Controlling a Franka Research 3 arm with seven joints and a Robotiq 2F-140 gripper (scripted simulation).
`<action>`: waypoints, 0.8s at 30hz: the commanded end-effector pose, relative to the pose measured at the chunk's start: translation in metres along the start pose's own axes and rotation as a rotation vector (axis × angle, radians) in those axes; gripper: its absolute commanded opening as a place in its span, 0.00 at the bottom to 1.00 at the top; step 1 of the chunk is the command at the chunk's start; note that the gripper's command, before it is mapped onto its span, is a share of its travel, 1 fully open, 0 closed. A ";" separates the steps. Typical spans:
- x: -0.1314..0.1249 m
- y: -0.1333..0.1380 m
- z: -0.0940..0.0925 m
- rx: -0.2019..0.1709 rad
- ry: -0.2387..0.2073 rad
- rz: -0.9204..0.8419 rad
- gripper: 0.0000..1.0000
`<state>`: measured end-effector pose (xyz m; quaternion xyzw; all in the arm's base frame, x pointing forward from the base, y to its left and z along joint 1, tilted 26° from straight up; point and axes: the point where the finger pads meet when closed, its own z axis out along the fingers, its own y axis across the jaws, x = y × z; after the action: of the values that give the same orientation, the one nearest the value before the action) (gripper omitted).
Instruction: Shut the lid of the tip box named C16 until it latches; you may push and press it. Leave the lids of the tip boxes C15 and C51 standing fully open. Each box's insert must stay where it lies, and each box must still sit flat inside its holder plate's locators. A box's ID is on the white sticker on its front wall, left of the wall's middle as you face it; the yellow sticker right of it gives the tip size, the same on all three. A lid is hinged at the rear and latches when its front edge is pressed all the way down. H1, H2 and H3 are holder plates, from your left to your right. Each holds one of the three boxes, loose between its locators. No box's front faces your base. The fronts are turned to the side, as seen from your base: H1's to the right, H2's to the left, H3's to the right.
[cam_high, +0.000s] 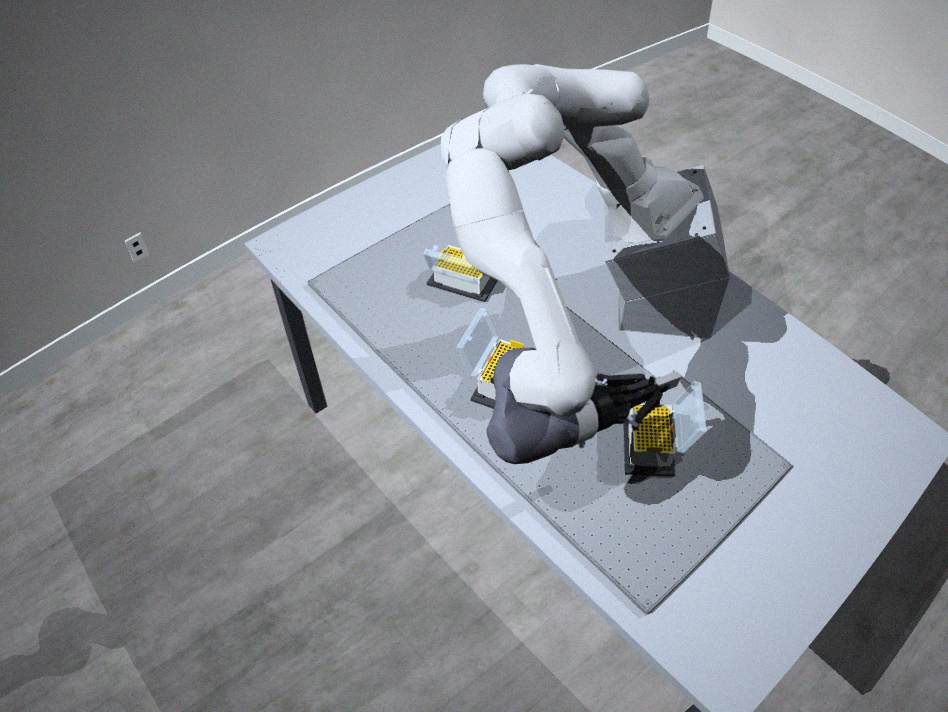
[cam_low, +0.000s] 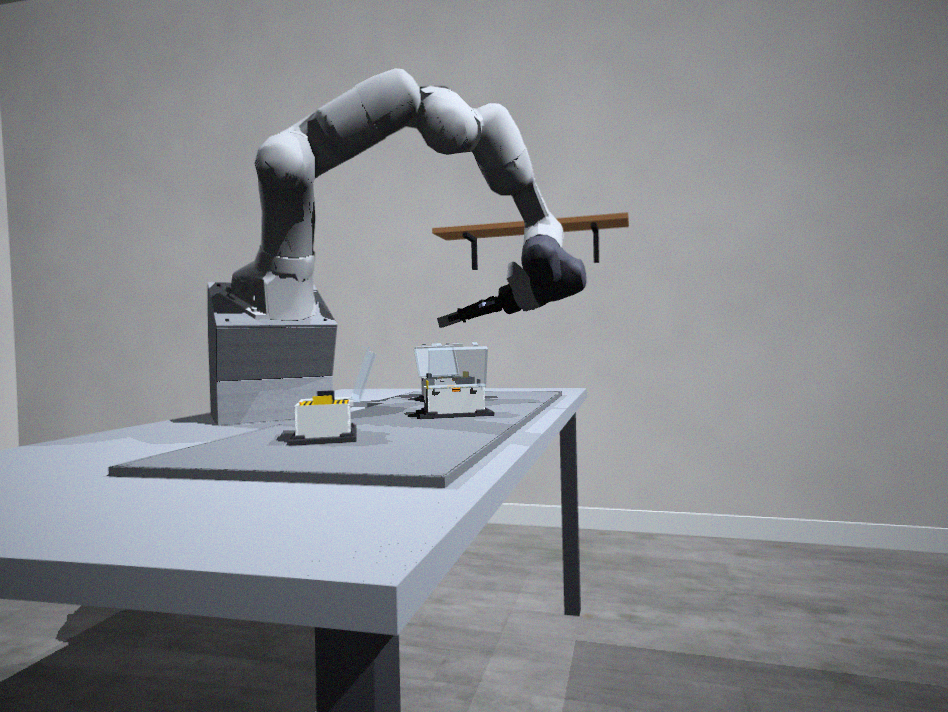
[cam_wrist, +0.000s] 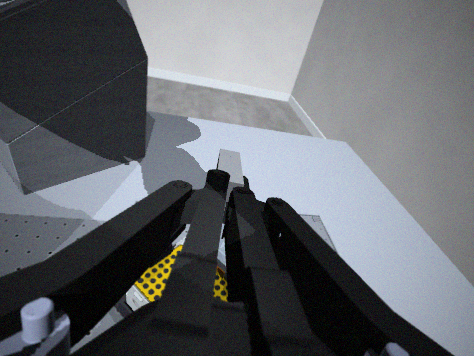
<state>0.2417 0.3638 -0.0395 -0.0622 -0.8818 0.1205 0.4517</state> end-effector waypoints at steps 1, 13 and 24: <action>-0.002 0.002 -0.001 -0.008 -0.003 0.014 0.00; -0.002 0.002 -0.001 -0.008 -0.003 0.014 0.00; 0.007 0.023 0.032 -0.083 -0.238 0.114 0.00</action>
<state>0.2062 0.3634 -0.0444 -0.0759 -0.9075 0.1306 0.3920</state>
